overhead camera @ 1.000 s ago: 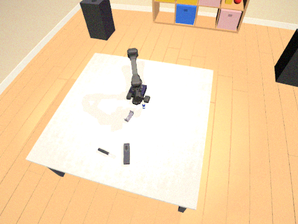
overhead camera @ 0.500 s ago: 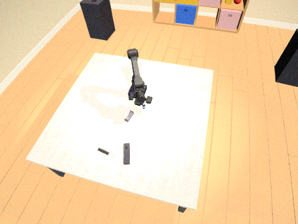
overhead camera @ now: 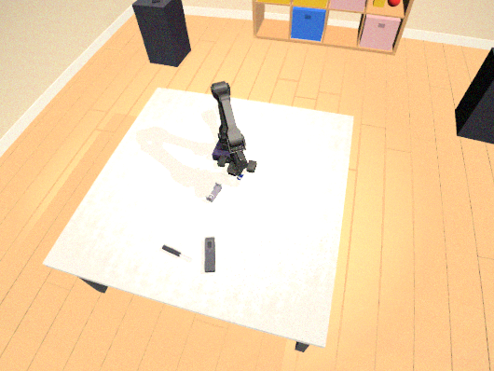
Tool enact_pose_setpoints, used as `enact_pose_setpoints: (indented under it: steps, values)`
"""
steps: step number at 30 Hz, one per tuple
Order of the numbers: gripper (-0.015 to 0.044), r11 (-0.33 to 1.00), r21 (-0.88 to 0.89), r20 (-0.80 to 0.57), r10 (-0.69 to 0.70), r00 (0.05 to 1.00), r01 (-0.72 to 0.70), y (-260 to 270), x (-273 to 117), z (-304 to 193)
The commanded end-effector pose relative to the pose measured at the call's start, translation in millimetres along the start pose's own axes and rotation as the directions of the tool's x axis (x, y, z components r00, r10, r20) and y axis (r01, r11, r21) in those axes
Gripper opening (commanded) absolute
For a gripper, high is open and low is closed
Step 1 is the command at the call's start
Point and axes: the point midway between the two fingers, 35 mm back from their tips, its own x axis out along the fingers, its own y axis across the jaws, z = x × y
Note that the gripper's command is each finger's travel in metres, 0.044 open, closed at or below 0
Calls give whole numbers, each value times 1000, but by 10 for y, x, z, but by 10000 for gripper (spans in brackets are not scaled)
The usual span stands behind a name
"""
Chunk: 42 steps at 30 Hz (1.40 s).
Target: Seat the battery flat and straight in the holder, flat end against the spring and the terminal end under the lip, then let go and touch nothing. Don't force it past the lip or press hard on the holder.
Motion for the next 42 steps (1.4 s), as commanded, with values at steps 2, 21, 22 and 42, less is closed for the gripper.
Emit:
enact_pose_setpoints:
  steps: [2,21,22,42]
  values:
    - [0,1000,4,-7,5,1000,-5,91,15,-5]
    - [0,1000,0,-5,4,1000,-4,251,-231,-2]
    - [0,1000,0,-5,5,1000,-5,255,-304,3]
    - [52,998,-69,-4,4,1000,-4,256,-734,-7]
